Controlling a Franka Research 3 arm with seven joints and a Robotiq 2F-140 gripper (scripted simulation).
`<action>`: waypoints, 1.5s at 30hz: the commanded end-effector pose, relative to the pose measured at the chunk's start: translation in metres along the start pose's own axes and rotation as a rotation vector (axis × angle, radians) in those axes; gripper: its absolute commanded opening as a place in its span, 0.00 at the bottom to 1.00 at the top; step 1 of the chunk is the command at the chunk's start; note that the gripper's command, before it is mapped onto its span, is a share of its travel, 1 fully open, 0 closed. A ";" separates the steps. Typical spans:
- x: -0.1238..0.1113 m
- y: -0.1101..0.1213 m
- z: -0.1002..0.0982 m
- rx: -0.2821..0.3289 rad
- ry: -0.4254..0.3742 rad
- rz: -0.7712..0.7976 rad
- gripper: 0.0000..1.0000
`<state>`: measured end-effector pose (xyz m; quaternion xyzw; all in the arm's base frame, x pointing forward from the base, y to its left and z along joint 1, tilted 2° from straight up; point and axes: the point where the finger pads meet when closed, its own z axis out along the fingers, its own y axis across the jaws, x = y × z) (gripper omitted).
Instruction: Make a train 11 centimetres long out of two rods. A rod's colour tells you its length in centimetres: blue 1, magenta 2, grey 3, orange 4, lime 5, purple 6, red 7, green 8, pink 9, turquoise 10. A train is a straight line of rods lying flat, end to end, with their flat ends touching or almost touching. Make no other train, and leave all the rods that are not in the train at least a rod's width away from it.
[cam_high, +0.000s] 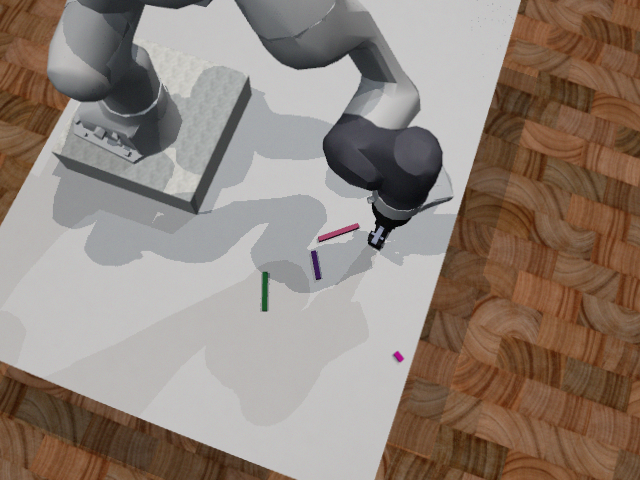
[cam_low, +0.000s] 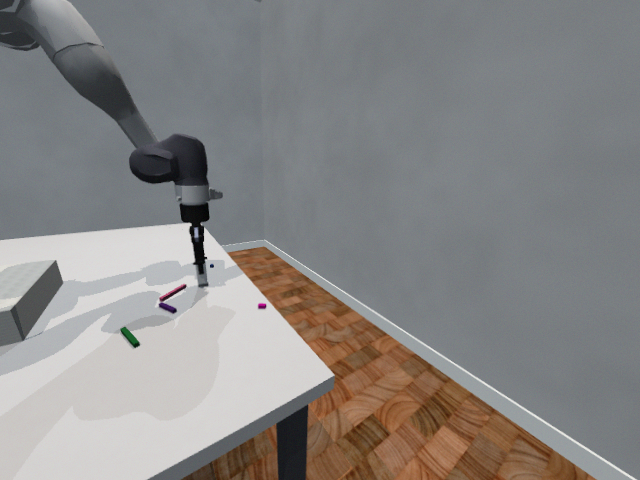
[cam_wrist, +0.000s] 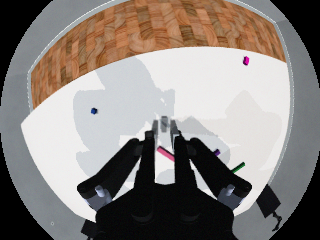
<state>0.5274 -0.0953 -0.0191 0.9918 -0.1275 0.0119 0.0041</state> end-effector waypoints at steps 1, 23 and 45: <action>0.001 0.000 0.000 0.000 0.003 -0.005 0.23; 0.001 0.000 0.002 0.000 0.003 -0.005 0.23; 0.001 0.000 0.016 0.000 0.003 -0.005 0.23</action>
